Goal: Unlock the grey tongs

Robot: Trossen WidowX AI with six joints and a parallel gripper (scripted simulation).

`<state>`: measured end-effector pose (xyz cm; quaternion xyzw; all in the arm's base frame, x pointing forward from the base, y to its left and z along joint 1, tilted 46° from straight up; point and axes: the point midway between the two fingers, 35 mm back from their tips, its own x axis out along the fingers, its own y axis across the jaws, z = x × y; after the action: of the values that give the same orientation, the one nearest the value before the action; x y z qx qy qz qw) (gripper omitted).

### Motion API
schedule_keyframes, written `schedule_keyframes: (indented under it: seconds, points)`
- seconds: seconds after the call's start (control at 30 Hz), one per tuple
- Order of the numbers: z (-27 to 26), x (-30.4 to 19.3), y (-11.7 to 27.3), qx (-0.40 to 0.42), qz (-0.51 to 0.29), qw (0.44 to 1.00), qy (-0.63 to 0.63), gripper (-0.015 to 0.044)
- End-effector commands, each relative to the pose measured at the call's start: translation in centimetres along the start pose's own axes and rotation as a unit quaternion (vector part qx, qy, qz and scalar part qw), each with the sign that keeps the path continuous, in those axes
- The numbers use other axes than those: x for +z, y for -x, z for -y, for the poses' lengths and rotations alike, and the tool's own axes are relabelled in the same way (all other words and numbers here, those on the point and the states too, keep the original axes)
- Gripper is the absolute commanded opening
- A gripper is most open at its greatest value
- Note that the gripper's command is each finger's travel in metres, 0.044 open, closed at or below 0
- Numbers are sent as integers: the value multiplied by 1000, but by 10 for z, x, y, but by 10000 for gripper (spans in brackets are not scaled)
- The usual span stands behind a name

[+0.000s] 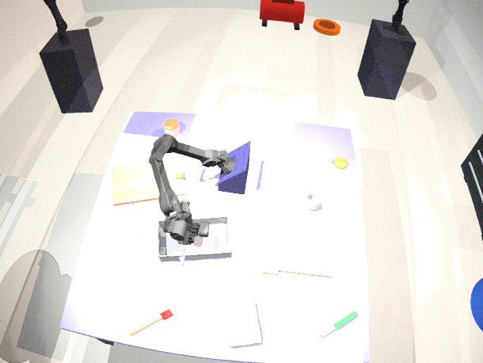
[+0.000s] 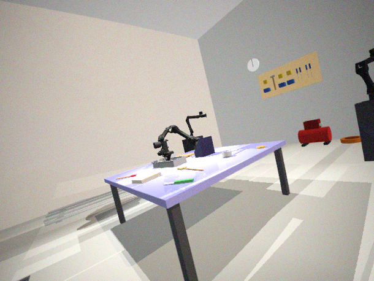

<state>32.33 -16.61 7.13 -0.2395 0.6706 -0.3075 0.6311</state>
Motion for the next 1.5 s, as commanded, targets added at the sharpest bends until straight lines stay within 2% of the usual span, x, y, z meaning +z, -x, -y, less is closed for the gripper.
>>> schedule_keyframes:
  seconds: [0.0, 0.3, 0.53, 0.77, 1.13, 1.47]
  points:
    - [0, 0, 0, 0, 0, 1000, -1, 92]
    - [0, 0, 0, 0, 0, 1000, -1, 32]
    - [0, 1, 9, 1, 0, 1000, -1, -150]
    - [-1, 1, 75, 0, -2, 1000, 4, -150]
    - [2, -2, 73, -1, -5, 1000, 0, -150]
    - [59, -25, 71, 8, -6, 990, -138, -150]
